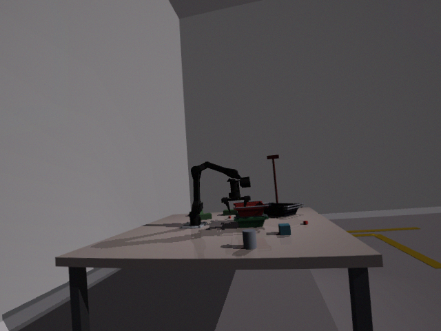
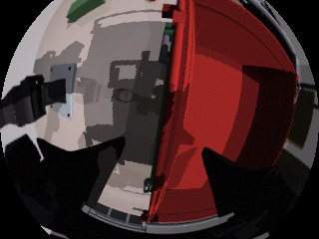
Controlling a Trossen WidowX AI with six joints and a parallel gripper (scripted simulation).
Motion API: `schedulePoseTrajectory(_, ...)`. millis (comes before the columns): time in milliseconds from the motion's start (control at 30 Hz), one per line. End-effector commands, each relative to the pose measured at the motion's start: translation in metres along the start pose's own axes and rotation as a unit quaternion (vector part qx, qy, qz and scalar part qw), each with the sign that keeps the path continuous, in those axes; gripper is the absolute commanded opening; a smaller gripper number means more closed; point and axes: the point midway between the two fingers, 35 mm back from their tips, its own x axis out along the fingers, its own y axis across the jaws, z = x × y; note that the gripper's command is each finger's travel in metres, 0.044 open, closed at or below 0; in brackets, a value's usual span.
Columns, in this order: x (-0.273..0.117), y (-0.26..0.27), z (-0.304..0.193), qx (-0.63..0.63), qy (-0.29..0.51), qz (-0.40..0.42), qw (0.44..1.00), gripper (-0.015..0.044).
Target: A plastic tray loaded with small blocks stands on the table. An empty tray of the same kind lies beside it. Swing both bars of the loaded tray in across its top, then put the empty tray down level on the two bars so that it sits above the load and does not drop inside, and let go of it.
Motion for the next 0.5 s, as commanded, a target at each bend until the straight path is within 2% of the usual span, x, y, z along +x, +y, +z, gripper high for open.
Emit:
schedulePoseTrajectory(0, -0.002, -0.001, 0.0, 0.0, 0.0, 0.0, 1.0, 0.044)
schedulePoseTrajectory(467, -0.065, -0.006, 0.0, 0.0, 0.001, -0.005, 1.0, 0.044)
